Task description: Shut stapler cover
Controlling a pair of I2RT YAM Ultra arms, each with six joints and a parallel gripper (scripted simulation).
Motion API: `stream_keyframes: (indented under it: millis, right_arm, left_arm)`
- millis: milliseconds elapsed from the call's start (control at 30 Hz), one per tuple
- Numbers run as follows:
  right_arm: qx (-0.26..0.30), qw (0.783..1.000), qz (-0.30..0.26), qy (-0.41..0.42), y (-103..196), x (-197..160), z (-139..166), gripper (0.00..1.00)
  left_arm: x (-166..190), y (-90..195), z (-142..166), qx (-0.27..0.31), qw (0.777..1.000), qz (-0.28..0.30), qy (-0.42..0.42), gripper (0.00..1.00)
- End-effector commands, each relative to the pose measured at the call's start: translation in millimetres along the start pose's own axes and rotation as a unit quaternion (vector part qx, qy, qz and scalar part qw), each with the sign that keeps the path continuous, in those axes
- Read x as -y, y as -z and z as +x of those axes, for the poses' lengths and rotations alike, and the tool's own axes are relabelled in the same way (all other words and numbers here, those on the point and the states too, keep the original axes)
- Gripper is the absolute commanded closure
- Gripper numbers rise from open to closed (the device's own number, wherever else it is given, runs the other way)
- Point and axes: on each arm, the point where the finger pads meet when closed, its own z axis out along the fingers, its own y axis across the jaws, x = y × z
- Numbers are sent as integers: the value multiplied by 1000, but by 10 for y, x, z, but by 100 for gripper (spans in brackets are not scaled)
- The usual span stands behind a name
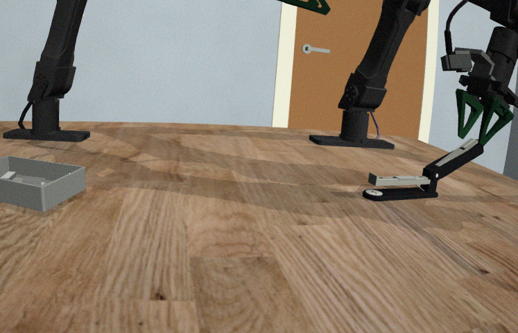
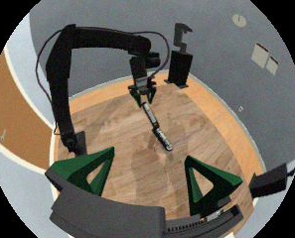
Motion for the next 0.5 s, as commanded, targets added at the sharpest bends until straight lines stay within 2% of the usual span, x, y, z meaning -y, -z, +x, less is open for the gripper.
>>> stream_keyframes:
  millis: [0, 467]
  right_arm:
    - [21, 1000, -6, 2, 87, -51, -175, 0]
    - [21, 1000, -6, 2, 87, -51, -175, 0]
  left_arm:
    - [-40, 48, -76, 1, 1000, -23, -6, 50]
    - [-43, -162, -66, 2, 1000, -19, -4, 50]
